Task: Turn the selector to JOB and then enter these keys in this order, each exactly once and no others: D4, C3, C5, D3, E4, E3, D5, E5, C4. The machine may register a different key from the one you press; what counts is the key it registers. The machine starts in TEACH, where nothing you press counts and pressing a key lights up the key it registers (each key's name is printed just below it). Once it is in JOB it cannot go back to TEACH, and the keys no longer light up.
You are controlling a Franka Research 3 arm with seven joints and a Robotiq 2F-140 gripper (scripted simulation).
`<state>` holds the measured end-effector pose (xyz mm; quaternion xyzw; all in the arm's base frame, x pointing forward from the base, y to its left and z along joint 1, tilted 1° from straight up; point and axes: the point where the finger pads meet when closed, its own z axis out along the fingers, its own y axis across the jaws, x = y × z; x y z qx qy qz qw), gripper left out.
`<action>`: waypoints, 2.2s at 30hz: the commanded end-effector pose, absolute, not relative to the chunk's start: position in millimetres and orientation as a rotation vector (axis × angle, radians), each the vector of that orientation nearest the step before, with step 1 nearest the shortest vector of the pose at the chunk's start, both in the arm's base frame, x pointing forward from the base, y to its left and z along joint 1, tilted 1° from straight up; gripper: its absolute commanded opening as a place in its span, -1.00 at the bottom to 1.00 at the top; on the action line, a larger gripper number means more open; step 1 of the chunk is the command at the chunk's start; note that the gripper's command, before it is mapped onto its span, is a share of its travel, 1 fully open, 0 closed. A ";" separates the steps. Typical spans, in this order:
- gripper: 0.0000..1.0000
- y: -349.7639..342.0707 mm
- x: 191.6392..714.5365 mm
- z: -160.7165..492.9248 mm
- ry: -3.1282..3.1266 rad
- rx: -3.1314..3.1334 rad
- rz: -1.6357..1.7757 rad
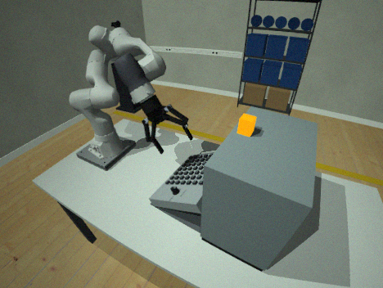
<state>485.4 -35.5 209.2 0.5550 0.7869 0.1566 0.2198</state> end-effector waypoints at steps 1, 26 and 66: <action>1.00 -29.7 487.5 207.8 2.055 1.730 0.460; 1.00 3.3 494.9 192.9 1.804 2.037 0.472; -0.80 2.8 499.7 184.3 1.803 2.038 0.472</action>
